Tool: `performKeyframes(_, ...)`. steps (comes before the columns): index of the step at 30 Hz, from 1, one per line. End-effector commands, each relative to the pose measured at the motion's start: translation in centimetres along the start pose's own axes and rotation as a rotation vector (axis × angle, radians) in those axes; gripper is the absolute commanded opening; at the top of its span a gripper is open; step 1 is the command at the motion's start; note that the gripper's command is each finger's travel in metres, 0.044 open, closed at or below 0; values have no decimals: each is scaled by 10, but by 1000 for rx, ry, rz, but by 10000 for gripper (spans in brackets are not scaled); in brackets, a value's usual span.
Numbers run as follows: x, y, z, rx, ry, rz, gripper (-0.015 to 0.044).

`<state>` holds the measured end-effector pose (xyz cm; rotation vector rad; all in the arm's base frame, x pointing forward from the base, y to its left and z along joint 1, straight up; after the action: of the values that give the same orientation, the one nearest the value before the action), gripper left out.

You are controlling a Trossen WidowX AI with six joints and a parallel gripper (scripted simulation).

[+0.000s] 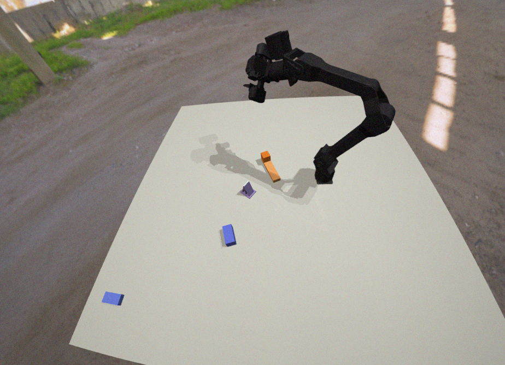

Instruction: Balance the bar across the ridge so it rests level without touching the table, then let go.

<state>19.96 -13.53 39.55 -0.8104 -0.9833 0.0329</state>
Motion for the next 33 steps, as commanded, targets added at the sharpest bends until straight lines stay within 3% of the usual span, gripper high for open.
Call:
performKeyframes(1,-6,19,-10,115,52,142,315)
performKeyframes(17,-28,87,-24,581,149,710,315)
performKeyframes(33,-50,144,-13,1108,72,1251,315)
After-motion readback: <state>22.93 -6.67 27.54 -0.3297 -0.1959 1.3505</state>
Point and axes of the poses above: the point midway between the two fingers, 35 mm back from their tips, its own z axis back along the fingers, its own y axis across the jaws, x = y × z, the point moved 10 cm from there along z, back along the fingers, and after that the axes turned 9 degrees about -z, right-handed, at the moved point
